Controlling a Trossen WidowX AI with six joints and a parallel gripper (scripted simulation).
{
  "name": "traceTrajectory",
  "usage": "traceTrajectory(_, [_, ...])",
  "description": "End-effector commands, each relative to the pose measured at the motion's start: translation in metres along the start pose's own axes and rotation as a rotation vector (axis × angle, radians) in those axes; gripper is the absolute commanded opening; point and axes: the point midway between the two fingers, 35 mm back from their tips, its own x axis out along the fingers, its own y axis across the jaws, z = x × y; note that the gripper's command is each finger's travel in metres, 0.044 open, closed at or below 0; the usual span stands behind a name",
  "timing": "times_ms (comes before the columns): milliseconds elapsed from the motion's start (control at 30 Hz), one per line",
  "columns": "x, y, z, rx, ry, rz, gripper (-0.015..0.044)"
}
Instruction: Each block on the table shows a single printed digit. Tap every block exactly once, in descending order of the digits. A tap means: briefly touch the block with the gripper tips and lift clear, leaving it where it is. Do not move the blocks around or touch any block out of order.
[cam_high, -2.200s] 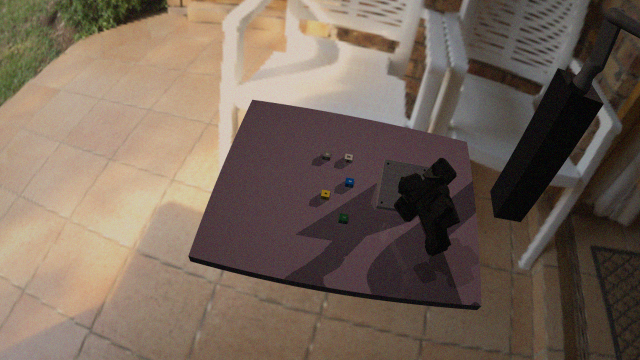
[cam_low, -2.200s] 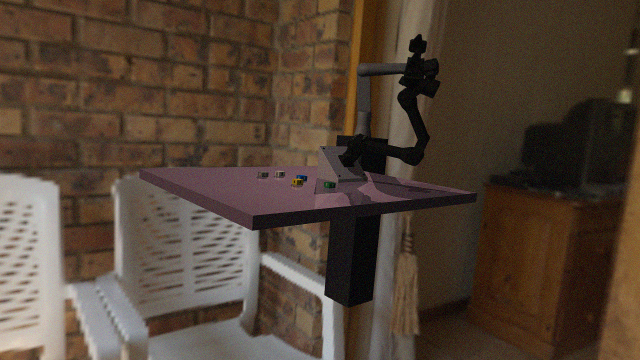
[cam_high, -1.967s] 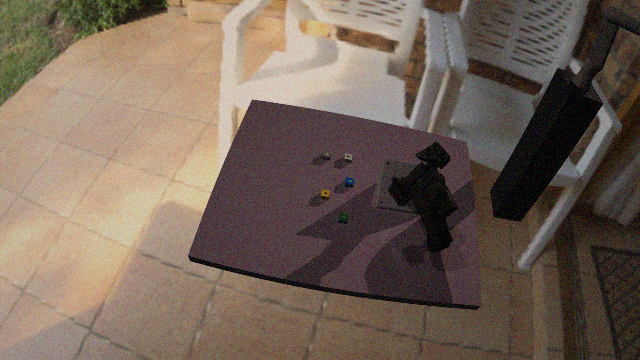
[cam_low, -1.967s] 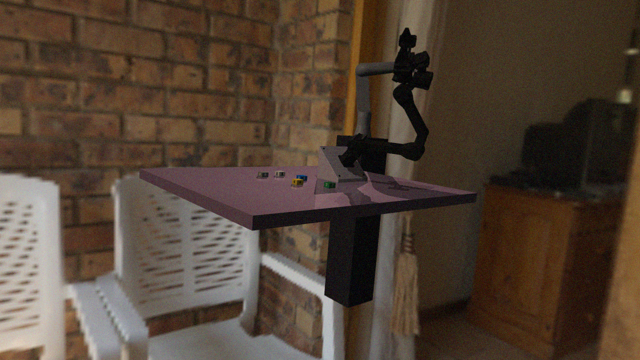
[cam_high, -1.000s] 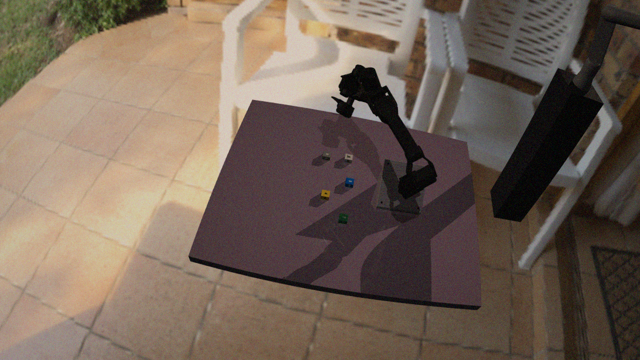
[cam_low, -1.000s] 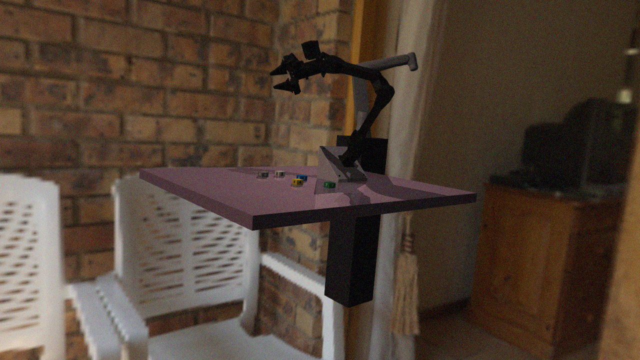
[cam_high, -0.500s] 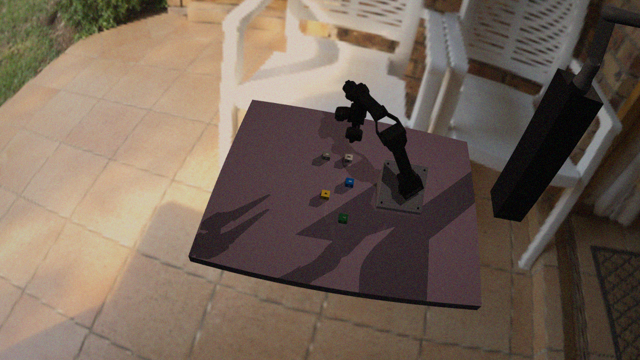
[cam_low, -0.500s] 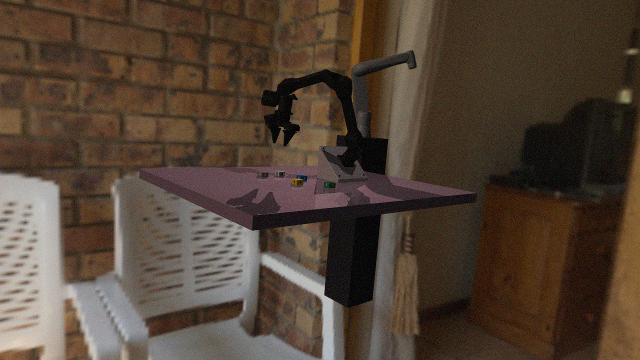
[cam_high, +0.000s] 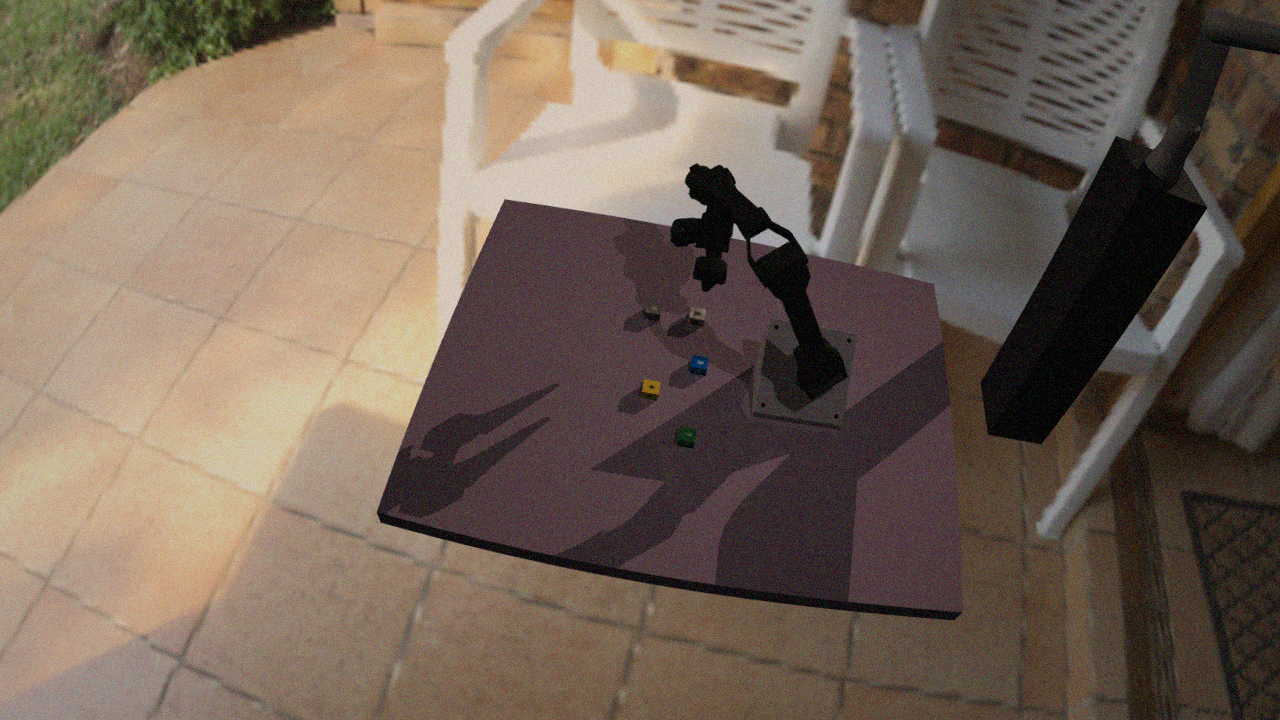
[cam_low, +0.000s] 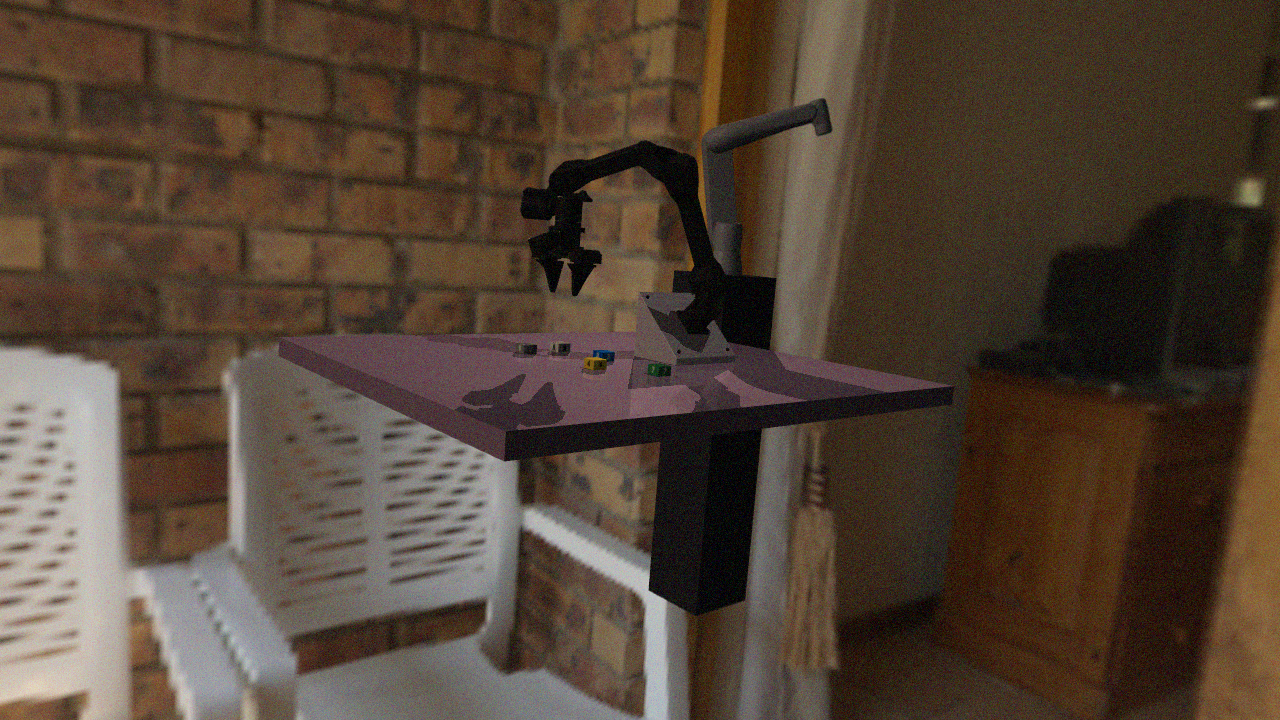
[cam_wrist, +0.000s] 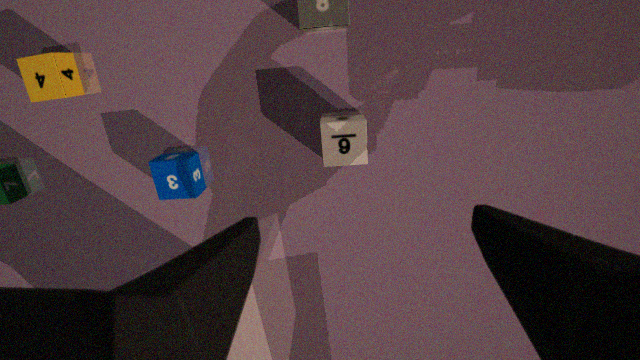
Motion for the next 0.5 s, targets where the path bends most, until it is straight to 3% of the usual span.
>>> traceTrajectory(0, [0.000,0.000,-0.001,-0.002,0.004,0.002,0.0400])
traceTrajectory(200, [-0.001,0.009,0.001,-0.002,0.004,0.001,0.0400])
traceTrajectory(467, [-0.002,0.119,-0.004,0.000,0.005,0.009,0.0400])
